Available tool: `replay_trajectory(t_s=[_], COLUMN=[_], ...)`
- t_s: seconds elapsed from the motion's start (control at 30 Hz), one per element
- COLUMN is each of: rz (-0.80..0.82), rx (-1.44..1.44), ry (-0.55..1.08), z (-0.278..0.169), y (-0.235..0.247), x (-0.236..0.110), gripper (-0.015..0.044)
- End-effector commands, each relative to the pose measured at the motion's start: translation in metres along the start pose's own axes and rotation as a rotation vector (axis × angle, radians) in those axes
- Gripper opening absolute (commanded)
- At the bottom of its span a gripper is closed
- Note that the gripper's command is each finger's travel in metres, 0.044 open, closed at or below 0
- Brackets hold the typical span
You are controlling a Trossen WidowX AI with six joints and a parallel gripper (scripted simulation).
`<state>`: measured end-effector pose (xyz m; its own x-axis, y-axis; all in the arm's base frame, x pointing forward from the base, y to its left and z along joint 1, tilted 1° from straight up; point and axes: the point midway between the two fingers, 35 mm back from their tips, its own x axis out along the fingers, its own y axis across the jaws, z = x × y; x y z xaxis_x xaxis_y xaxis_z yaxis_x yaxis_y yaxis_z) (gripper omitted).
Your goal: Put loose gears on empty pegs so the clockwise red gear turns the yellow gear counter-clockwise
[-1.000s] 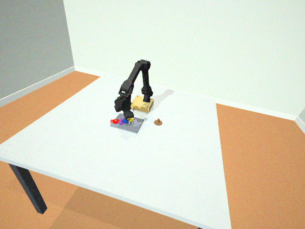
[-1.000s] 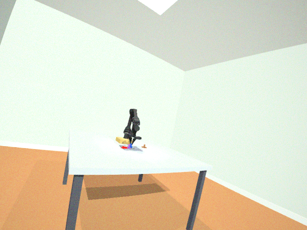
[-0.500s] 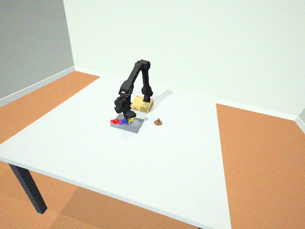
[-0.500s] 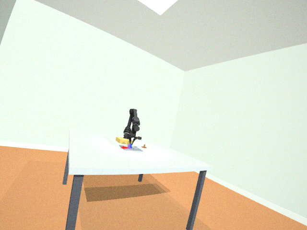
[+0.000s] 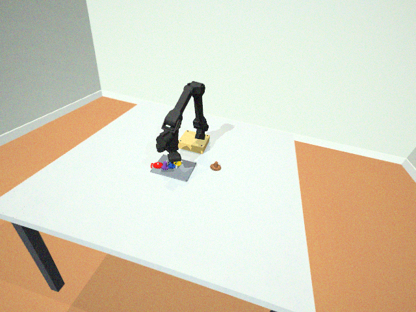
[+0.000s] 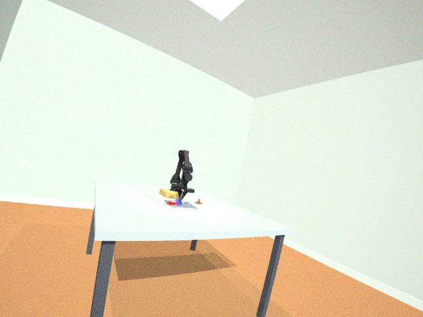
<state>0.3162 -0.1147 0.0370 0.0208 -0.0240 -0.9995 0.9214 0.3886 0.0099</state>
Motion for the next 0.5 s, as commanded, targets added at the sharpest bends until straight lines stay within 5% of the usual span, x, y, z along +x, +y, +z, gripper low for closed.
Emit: replay_trajectory(t_s=[0.0,0.47], rz=[-0.002,-0.001], rx=[0.104,-0.031], ry=[0.002,0.002], z=[-0.0002,-0.0008], y=[-0.0008,-0.0001], x=[0.0015,0.0037], gripper=[0.0,0.0])
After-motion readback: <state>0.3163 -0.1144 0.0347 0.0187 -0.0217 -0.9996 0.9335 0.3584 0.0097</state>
